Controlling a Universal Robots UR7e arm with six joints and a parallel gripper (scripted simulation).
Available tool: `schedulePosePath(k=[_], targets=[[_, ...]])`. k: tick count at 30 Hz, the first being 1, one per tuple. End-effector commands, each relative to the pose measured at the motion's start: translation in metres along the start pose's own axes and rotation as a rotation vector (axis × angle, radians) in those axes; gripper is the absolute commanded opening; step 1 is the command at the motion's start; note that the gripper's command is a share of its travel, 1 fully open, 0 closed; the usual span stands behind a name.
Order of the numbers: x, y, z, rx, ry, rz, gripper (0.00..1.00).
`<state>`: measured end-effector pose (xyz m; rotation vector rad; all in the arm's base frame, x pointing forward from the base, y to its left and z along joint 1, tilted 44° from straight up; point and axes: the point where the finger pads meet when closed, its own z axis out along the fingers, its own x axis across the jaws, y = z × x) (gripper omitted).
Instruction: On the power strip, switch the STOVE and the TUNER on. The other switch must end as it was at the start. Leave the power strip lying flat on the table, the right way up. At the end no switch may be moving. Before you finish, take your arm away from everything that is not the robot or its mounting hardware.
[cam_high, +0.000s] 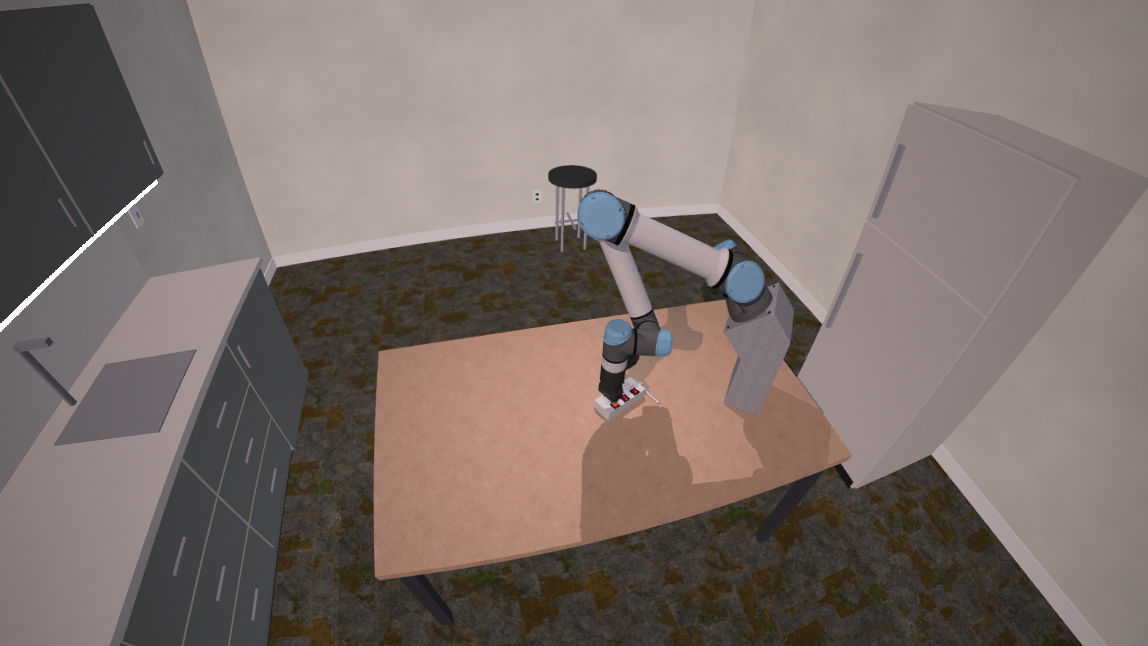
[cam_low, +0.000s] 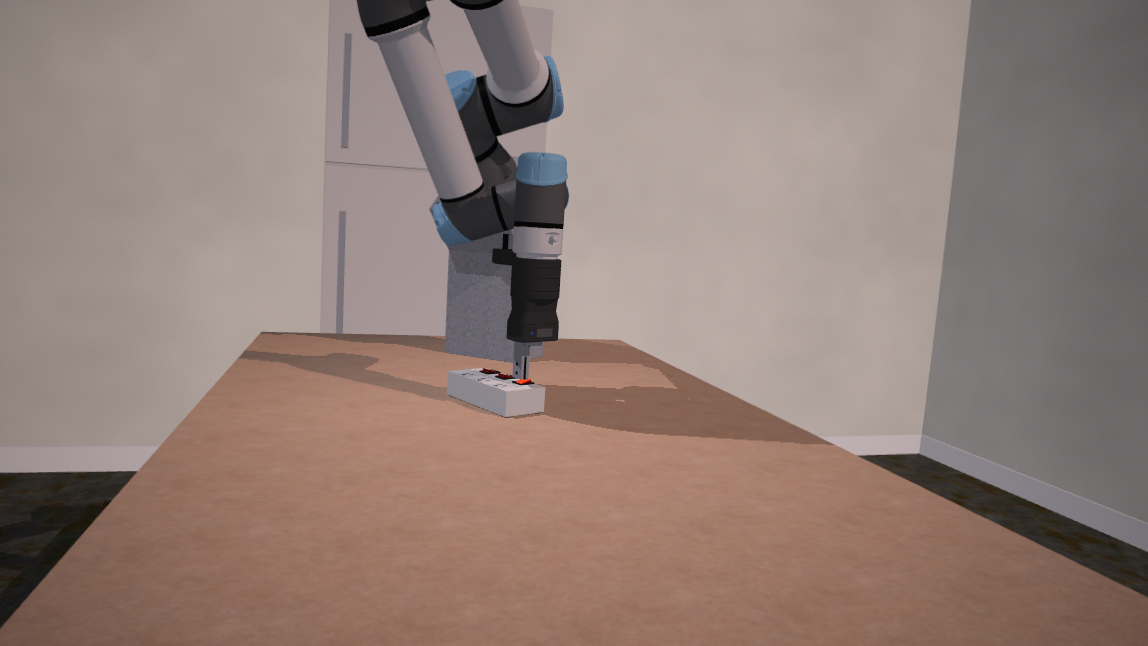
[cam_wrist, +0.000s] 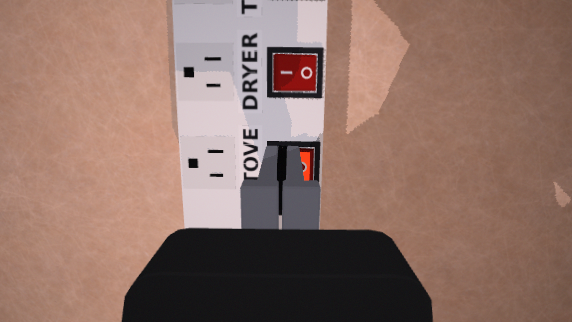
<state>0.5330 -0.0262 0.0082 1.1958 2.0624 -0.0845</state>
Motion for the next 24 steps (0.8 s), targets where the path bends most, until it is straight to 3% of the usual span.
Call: schedulePosePath(k=[1, 9, 24], targets=[[0.000, 0.000, -0.013, -0.001, -0.001, 0.000, 0.00], [0.000, 0.000, -0.032, -0.001, -0.001, 0.000, 0.00], [0.000, 0.000, -0.033, -0.001, -0.001, 0.000, 0.00]])
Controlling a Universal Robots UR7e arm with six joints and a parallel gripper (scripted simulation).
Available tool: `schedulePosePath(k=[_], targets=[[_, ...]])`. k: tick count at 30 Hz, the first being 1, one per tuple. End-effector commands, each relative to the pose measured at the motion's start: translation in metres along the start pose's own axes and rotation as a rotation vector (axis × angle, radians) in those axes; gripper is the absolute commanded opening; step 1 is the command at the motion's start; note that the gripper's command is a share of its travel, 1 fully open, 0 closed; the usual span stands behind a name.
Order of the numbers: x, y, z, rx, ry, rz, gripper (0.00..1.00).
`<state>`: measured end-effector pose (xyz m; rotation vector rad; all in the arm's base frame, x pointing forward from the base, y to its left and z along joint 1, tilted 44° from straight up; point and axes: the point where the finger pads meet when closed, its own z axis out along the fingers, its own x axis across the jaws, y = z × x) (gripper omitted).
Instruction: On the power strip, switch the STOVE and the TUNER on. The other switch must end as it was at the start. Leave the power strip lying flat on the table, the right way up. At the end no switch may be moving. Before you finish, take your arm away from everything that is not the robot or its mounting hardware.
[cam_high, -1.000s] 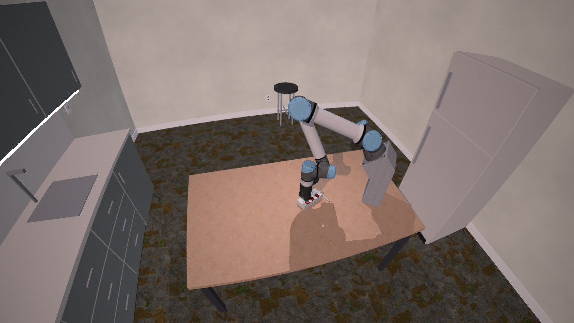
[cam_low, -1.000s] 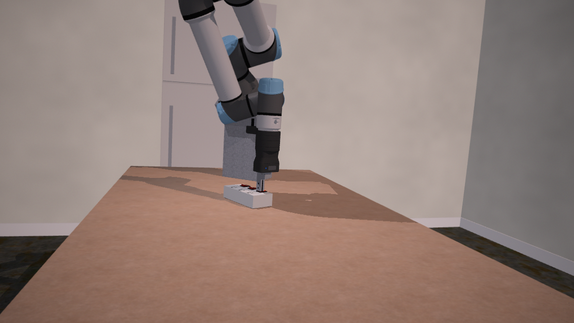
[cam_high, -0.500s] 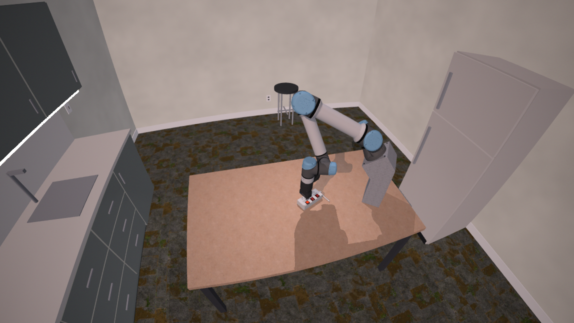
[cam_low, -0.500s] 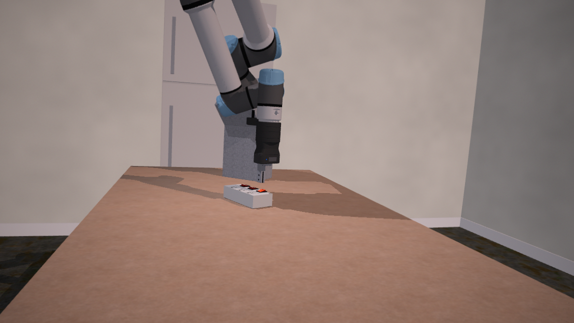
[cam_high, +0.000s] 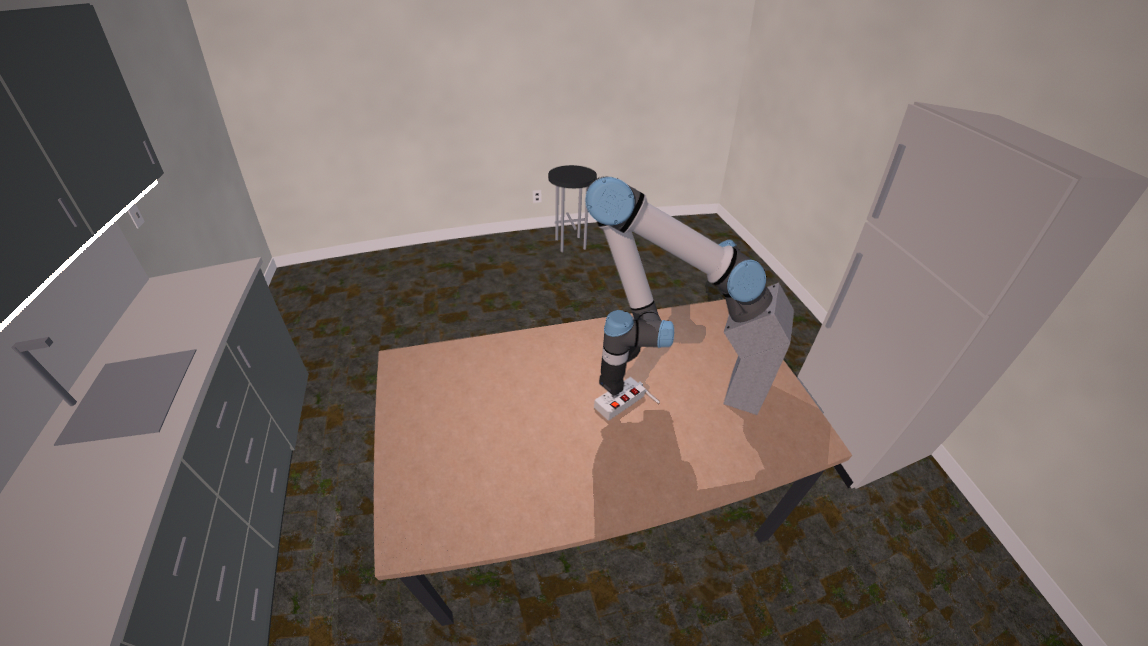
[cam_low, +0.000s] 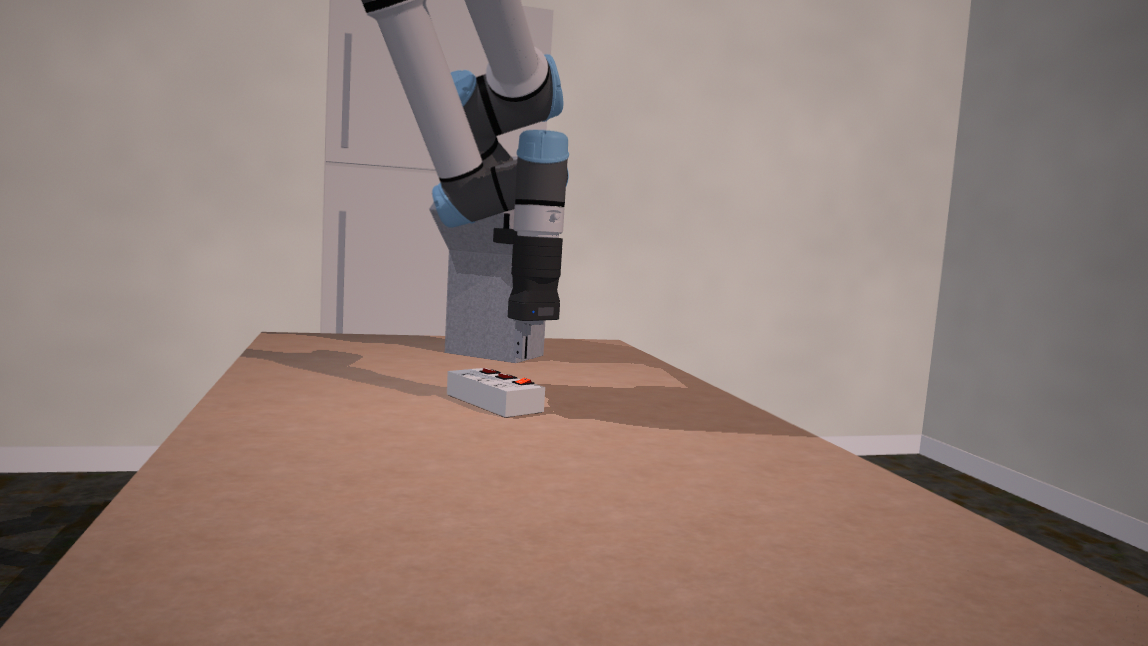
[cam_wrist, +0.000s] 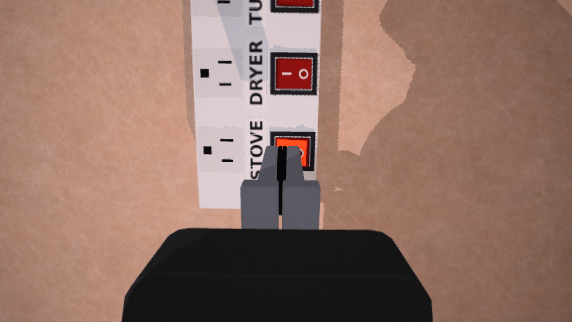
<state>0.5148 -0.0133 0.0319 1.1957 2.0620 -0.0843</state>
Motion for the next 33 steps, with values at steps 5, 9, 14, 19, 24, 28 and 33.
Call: schedulePosePath(k=[5, 9, 14, 19, 24, 28, 33], targets=[[0.000, 0.000, 0.000, -0.001, 0.000, 0.000, 0.00], [0.000, 0.000, 0.000, -0.001, 0.000, 0.000, 0.00], [-0.001, -0.031, -0.001, 0.000, 0.001, 0.001, 0.00], [0.000, -0.081, -0.011, 0.000, 0.001, 0.000, 0.00], [0.000, -0.091, -0.014, -0.001, 0.000, 0.000, 0.00], [0.000, -0.091, -0.015, -0.001, 0.000, 0.000, 0.00], [0.000, -0.091, -0.015, -0.001, 0.000, 0.000, 0.00]])
